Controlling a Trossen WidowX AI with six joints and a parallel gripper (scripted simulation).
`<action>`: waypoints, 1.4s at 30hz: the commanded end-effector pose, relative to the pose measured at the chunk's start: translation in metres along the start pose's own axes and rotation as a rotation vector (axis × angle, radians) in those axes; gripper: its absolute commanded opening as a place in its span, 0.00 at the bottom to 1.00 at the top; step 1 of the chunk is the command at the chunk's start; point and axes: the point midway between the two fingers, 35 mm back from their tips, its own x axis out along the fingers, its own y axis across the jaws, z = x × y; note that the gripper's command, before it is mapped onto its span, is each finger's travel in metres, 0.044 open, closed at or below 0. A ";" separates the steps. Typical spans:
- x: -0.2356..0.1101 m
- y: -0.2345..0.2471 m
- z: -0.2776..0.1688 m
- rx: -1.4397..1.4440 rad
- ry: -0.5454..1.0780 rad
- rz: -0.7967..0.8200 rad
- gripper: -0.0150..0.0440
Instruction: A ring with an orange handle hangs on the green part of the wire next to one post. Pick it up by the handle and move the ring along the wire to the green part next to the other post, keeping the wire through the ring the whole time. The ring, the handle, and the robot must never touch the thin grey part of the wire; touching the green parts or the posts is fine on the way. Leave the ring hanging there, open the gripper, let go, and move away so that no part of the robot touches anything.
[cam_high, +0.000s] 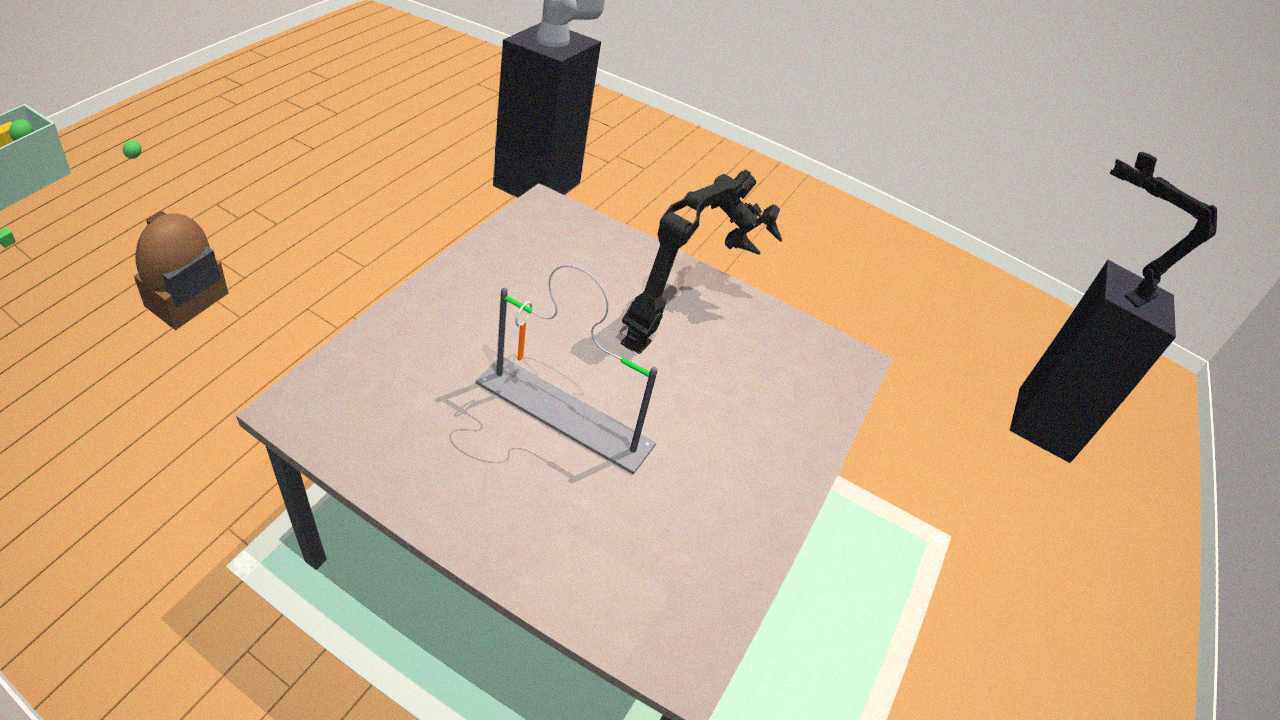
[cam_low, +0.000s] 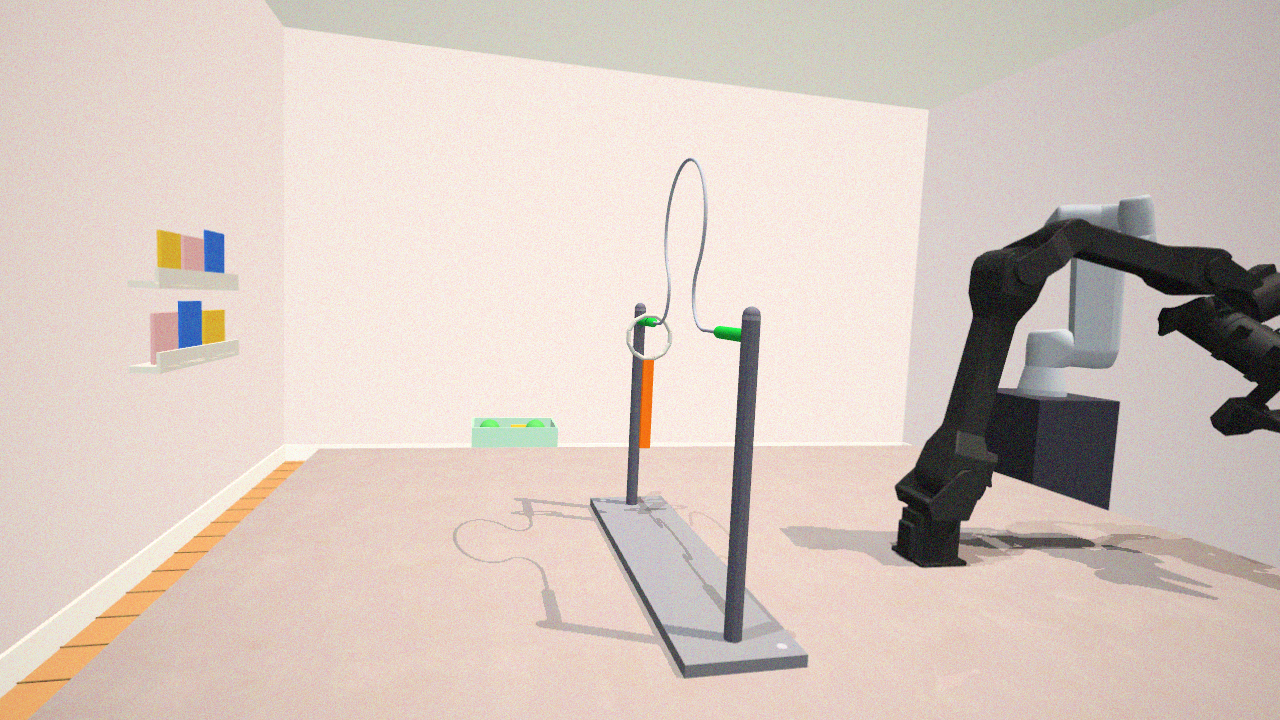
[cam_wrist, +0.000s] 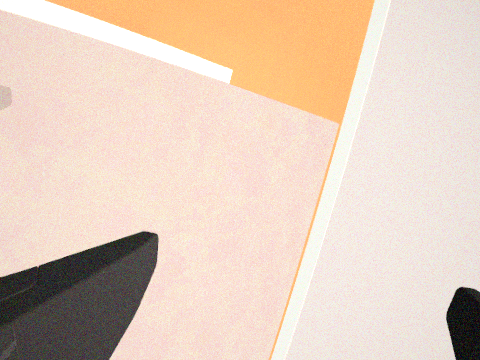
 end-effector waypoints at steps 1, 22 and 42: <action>0.001 0.000 0.000 0.002 0.001 0.000 0.89; 0.111 -0.049 -0.142 0.545 0.276 0.022 0.53; 0.152 -0.053 -0.341 1.142 0.562 -0.098 0.53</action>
